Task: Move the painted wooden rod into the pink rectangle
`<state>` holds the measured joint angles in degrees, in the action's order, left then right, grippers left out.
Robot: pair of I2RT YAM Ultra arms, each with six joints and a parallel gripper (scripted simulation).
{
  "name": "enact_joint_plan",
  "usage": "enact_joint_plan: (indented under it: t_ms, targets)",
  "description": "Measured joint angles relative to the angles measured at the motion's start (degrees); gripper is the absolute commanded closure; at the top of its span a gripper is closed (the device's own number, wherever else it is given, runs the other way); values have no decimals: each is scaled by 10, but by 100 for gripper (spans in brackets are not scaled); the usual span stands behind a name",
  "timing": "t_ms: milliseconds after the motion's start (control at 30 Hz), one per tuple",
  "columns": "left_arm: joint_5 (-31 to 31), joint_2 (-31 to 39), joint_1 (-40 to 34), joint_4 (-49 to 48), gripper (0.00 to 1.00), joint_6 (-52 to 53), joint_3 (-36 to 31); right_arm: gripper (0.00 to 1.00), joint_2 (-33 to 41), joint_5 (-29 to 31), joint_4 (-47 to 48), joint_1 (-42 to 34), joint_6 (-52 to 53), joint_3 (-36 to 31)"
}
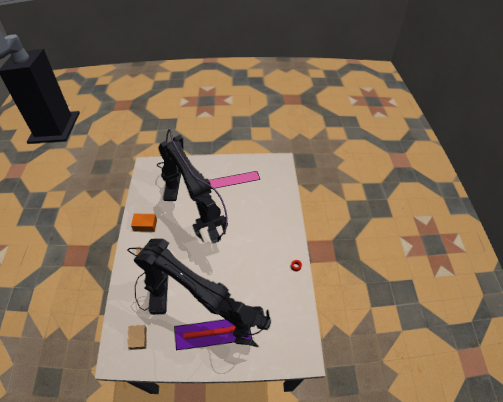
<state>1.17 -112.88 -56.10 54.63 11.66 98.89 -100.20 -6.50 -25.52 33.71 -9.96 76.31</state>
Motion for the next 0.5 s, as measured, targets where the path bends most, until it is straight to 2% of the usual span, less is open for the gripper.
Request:
enact_joint_plan:
  t_ms: [500]
  targets:
    - [21,115,-73,-300,0,-71,-156,0,169,23,-83,21,67,-162]
